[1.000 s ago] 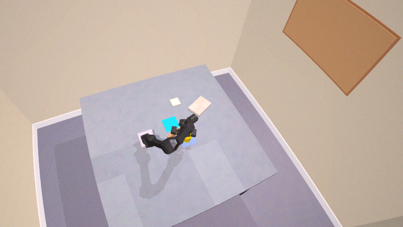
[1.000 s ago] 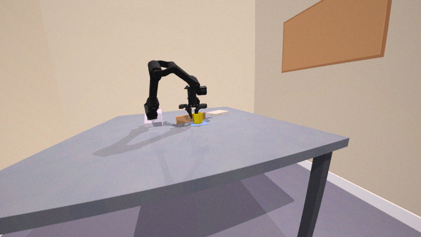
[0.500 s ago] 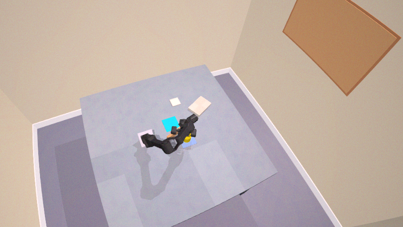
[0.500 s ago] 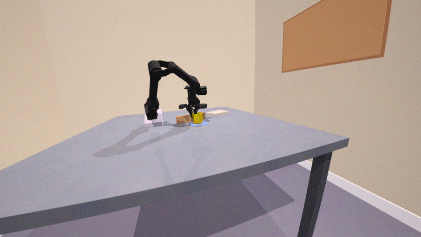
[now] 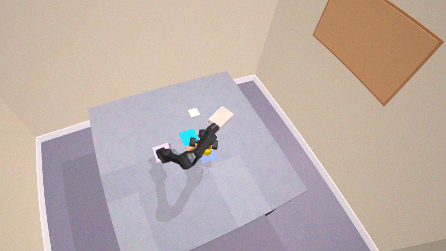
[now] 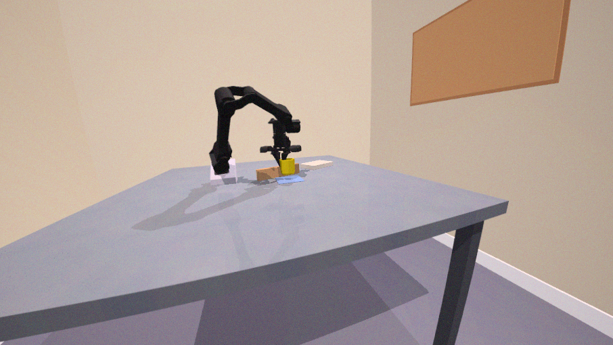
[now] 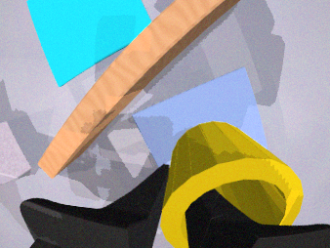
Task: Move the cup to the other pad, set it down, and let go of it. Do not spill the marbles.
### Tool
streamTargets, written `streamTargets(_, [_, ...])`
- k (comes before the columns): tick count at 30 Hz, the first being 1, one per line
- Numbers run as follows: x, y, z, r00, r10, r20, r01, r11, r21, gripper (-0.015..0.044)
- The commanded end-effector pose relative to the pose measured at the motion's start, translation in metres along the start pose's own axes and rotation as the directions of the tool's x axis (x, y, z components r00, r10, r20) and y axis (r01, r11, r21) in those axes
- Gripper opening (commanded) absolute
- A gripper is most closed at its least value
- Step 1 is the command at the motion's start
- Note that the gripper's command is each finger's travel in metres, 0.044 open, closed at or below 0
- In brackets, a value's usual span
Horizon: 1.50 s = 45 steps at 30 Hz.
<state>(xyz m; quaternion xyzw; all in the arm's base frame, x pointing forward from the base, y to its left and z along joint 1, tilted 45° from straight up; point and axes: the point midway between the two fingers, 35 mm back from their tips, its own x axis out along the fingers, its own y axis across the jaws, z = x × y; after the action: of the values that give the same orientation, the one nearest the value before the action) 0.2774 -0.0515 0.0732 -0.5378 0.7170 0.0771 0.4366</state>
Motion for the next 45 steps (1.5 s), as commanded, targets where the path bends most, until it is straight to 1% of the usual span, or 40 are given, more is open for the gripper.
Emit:
streamTargets(1, [-0.013,-0.001,0.002,1.0,0.0,0.005,0.0,1.0,0.003,0.0])
streamTargets(15, [-0.052,0.0,0.0,1.0,0.0,-0.001,0.0,1.0,-0.001,0.0])
streamTargets(34, [-0.049,0.001,0.0,1.0,-0.002,-0.002,0.002,1.0,-0.003,0.0])
streamTargets(45, [-0.051,0.021,0.019,1.0,0.0,0.001,0.0,1.0,-0.002,0.0])
